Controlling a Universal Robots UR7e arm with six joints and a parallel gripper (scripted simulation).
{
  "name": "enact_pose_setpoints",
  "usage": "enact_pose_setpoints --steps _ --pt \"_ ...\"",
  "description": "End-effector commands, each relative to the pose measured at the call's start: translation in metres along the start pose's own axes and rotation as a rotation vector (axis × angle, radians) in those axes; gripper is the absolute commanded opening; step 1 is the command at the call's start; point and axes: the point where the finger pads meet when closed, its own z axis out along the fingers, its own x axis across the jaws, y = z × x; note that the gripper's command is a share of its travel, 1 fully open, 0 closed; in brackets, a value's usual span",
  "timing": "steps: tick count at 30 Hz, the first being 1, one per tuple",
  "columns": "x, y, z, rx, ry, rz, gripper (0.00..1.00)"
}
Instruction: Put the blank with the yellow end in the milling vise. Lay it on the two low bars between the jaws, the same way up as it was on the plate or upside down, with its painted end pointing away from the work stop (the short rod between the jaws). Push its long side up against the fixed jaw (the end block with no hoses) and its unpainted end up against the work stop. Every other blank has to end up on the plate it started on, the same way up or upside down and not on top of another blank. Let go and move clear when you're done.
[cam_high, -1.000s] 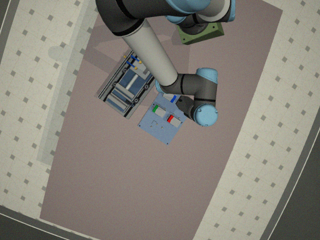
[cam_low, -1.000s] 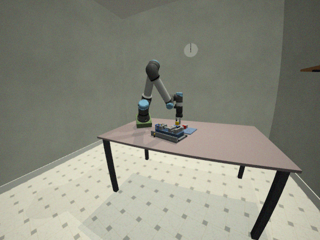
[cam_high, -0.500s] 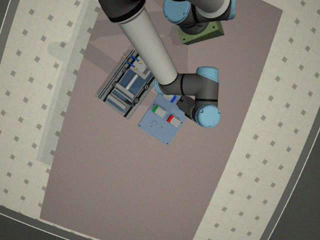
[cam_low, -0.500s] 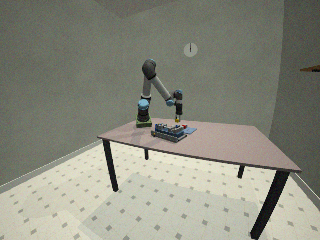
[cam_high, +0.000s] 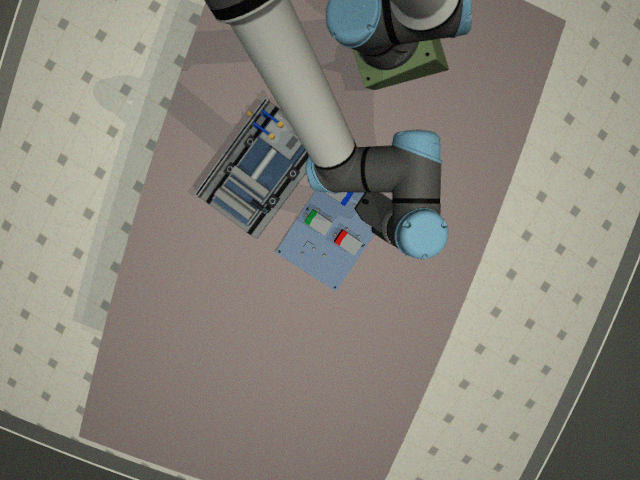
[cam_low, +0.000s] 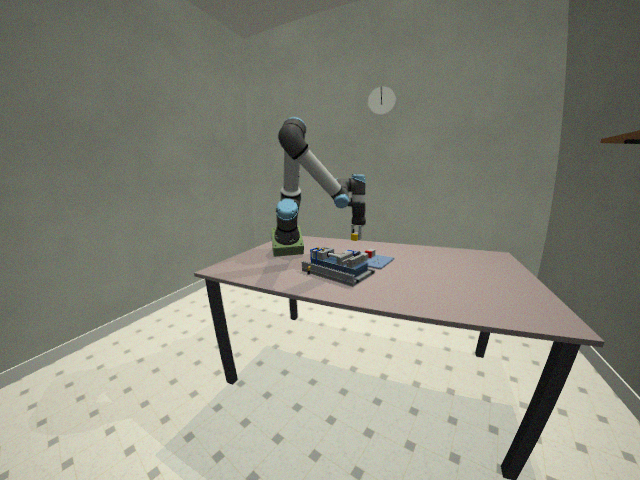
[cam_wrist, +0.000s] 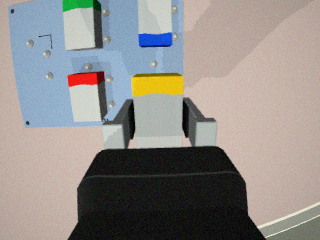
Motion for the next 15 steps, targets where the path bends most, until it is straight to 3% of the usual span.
enact_pose_setpoints --steps 1,4,9,15 --pt "0.000 0.000 -0.003 0.000 0.000 0.000 0.00" --pt "0.000 0.000 -0.003 0.000 0.000 0.000 0.00" --pt "0.000 0.000 -0.047 0.000 0.000 0.000 0.00" --pt "0.000 0.000 -0.047 0.000 0.000 0.000 0.00"
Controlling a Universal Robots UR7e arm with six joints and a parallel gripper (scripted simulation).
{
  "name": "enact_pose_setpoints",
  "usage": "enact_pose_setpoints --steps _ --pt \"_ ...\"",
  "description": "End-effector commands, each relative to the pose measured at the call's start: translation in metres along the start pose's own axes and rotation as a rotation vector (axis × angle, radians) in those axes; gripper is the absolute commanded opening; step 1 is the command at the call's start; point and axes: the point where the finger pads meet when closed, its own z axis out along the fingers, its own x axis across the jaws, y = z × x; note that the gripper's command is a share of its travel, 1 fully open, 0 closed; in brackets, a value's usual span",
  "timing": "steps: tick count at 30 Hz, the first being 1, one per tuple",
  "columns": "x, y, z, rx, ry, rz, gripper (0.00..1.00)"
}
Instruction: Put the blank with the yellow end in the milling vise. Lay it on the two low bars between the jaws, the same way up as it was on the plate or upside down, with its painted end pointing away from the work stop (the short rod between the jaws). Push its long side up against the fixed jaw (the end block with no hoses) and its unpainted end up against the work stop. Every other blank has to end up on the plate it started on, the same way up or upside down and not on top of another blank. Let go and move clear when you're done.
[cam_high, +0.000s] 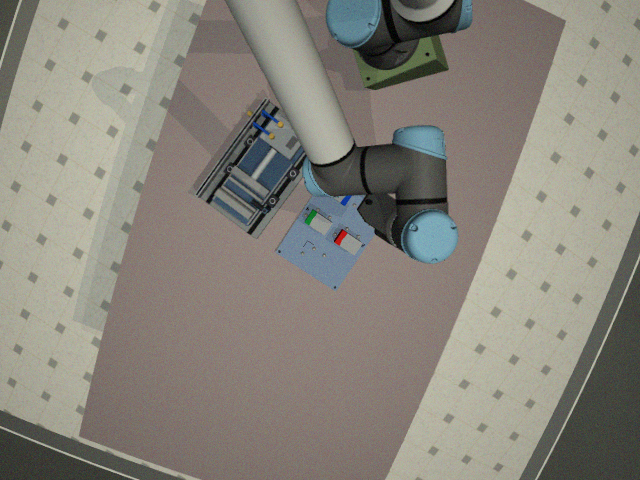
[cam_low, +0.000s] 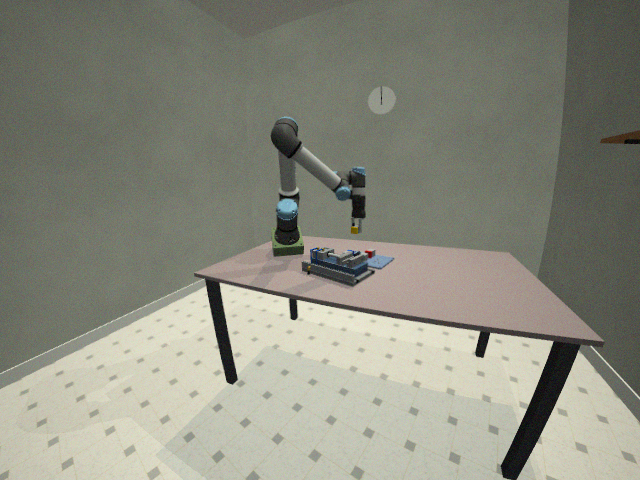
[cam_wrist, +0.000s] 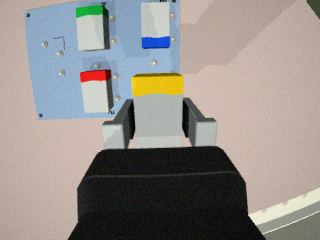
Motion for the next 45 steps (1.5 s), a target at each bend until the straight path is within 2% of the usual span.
enact_pose_setpoints --steps 1,23,28,45 --pt "0.0000 0.0000 -0.0067 0.001 0.002 0.001 0.00" --pt "0.0000 0.0001 -0.0107 0.001 0.002 0.001 0.00" --pt "0.0000 0.0001 -0.0049 0.001 0.002 0.001 0.00" --pt "0.0000 0.0001 -0.0019 0.001 0.002 0.001 0.00"
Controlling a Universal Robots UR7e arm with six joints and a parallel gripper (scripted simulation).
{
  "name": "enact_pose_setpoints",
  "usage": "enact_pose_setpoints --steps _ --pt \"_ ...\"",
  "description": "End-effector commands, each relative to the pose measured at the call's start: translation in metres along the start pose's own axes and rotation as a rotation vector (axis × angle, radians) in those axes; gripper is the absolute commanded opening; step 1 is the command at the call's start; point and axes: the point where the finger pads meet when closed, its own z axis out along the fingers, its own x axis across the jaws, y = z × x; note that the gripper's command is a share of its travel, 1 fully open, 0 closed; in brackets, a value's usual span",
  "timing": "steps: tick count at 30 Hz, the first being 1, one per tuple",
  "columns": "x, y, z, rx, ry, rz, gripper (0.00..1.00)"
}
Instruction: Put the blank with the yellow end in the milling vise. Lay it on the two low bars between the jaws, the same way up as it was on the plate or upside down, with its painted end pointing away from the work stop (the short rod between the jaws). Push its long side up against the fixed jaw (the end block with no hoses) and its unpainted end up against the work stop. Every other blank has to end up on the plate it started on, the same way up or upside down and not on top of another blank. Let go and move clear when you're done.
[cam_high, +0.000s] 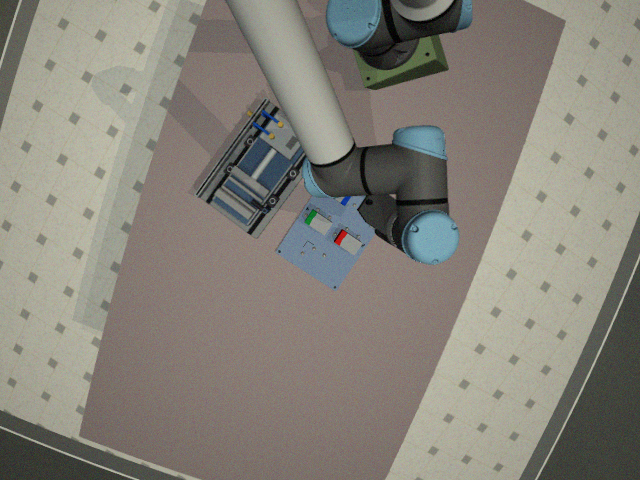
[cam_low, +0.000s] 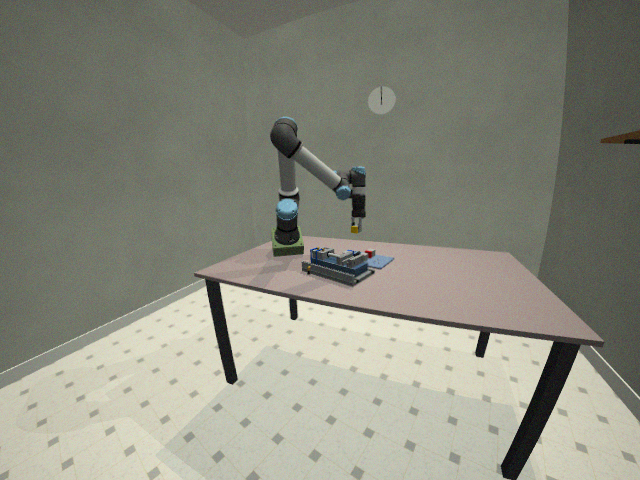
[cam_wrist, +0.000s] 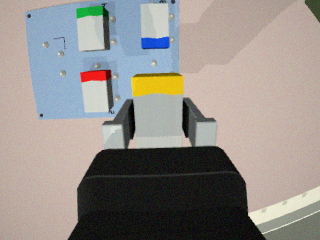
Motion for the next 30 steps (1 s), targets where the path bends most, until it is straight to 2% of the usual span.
enact_pose_setpoints --steps 1,30 --pt "-0.0003 0.0001 0.0016 -0.001 -0.001 0.000 0.00" --pt "-0.0003 0.0001 0.0035 -0.001 -0.001 0.013 0.00"
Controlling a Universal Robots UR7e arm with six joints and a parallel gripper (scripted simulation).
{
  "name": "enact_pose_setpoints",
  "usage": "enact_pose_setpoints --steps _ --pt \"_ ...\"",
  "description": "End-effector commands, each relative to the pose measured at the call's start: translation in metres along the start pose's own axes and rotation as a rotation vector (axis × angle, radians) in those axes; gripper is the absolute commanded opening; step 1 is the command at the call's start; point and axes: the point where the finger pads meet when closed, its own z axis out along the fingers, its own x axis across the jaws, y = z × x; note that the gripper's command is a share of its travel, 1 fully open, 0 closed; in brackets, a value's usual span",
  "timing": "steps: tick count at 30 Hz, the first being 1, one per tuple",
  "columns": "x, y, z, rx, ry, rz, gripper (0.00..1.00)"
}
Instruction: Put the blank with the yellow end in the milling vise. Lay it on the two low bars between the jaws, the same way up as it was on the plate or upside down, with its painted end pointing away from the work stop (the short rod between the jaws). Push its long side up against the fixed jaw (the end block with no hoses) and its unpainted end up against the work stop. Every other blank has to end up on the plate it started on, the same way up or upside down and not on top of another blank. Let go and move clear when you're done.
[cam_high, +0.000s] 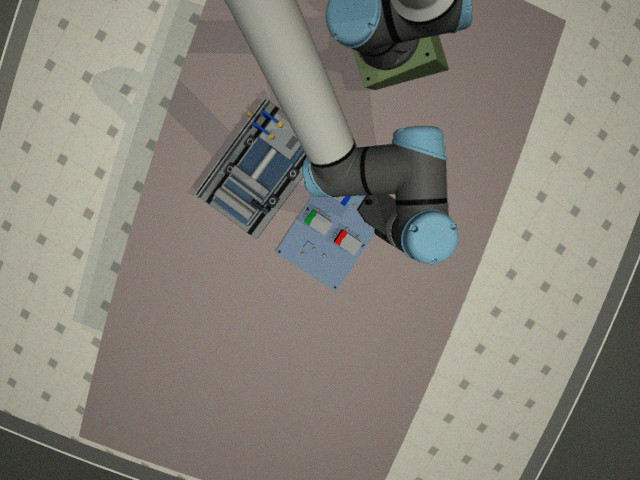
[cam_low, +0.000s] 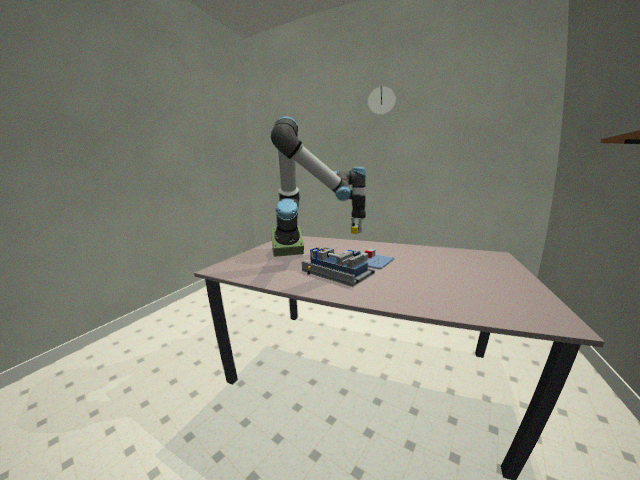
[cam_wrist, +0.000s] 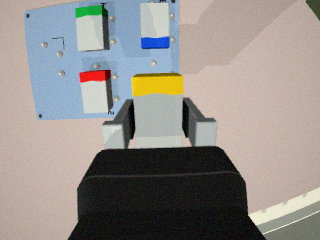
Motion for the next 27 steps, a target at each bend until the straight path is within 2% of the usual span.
enact_pose_setpoints --steps 1,16,21,27 --pt "0.000 0.000 0.000 -0.001 -0.001 0.025 0.00" --pt "0.000 0.000 0.002 -0.001 -0.001 0.063 0.00" --pt "-0.021 -0.046 0.003 -0.001 -0.001 0.063 0.00" --pt "-0.021 -0.046 0.003 -0.001 -0.001 0.063 0.00"
